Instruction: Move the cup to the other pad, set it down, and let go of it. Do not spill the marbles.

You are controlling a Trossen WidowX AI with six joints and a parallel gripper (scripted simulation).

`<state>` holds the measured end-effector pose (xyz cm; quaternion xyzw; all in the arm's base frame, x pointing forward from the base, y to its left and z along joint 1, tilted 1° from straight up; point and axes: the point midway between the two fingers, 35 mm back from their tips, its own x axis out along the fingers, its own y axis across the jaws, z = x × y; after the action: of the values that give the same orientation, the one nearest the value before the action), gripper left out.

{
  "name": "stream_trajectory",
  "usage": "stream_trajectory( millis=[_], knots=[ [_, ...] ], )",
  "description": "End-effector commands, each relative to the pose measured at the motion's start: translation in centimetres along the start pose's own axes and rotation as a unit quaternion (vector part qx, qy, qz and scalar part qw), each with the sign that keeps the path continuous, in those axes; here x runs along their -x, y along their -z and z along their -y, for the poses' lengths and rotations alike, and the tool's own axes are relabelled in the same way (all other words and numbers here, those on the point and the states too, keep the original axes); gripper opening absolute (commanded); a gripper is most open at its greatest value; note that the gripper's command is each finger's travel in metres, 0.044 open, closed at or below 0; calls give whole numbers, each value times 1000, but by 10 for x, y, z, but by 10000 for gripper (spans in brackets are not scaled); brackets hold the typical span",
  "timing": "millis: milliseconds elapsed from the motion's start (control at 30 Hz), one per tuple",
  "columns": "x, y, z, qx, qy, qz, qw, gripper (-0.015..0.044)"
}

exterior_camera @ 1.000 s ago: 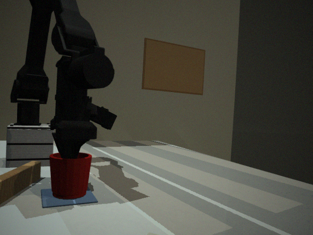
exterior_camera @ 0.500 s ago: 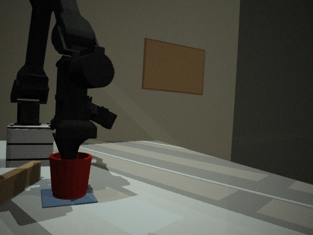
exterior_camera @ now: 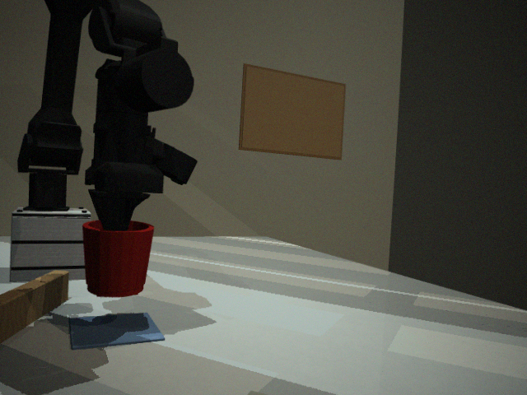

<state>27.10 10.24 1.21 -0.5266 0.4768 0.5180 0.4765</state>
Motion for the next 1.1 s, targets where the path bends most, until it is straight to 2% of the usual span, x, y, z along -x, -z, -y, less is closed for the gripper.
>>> stream_trajectory(
  millis=[0, 1067],
  knots=[
    [17, 0, 1, -1, 6, 1, 1000, 0],
    [21, 8, -7, 0, 4, 1, 1000, 0]
  ],
)
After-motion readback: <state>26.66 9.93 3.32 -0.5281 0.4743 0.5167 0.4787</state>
